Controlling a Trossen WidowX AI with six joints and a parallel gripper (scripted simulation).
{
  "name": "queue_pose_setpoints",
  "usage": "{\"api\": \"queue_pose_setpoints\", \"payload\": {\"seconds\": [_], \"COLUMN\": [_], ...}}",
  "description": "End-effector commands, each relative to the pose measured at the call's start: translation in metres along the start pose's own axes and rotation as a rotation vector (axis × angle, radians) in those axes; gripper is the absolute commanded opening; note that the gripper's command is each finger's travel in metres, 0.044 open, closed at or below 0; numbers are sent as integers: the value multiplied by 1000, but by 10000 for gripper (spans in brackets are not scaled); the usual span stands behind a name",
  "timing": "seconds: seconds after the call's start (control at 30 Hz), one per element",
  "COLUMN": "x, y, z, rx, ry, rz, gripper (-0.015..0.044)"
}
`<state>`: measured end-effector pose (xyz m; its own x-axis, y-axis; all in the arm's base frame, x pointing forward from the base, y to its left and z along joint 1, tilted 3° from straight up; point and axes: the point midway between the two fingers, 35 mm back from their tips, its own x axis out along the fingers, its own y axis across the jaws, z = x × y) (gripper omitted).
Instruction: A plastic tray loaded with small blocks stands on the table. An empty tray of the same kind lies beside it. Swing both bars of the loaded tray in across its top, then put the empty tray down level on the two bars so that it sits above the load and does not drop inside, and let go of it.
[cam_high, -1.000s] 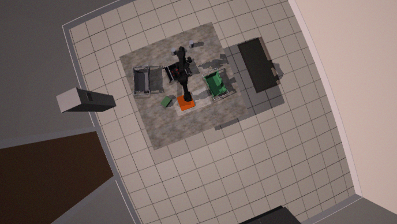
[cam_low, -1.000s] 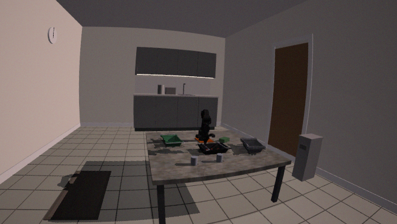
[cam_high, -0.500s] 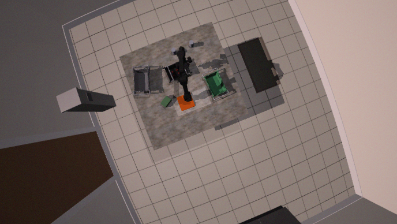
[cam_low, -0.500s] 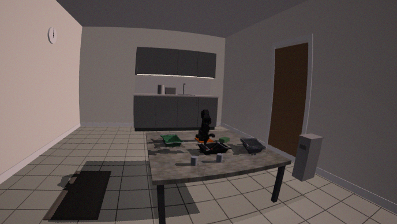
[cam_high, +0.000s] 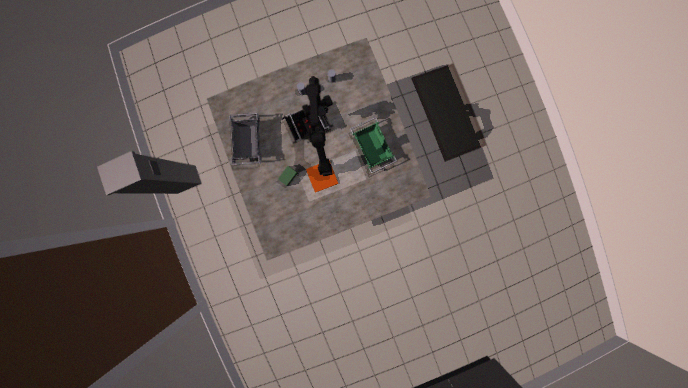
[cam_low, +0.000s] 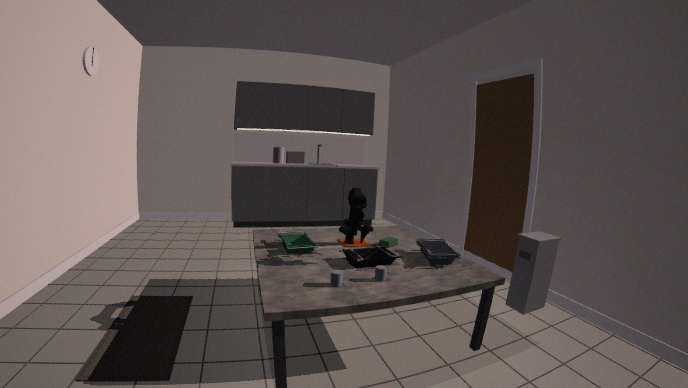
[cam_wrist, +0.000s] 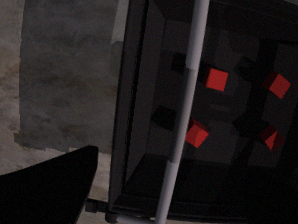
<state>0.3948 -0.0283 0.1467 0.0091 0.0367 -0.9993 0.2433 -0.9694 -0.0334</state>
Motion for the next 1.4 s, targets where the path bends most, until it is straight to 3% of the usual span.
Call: {"api": "queue_pose_setpoints", "payload": {"seconds": [0.0, 0.03, 0.07, 0.53, 1.37], "x": [-43, -48, -20, -15, -2], "y": [-1, -1, 1, 103, 166], "z": [2, 3, 1, 87, 207], "rx": [-1, -1, -11, -944, -1975], "ry": [45, 49, 23, 0, -51], "rz": [15, 16, 8, 46, 14], "gripper": [420, 440, 440, 440, 440]}}
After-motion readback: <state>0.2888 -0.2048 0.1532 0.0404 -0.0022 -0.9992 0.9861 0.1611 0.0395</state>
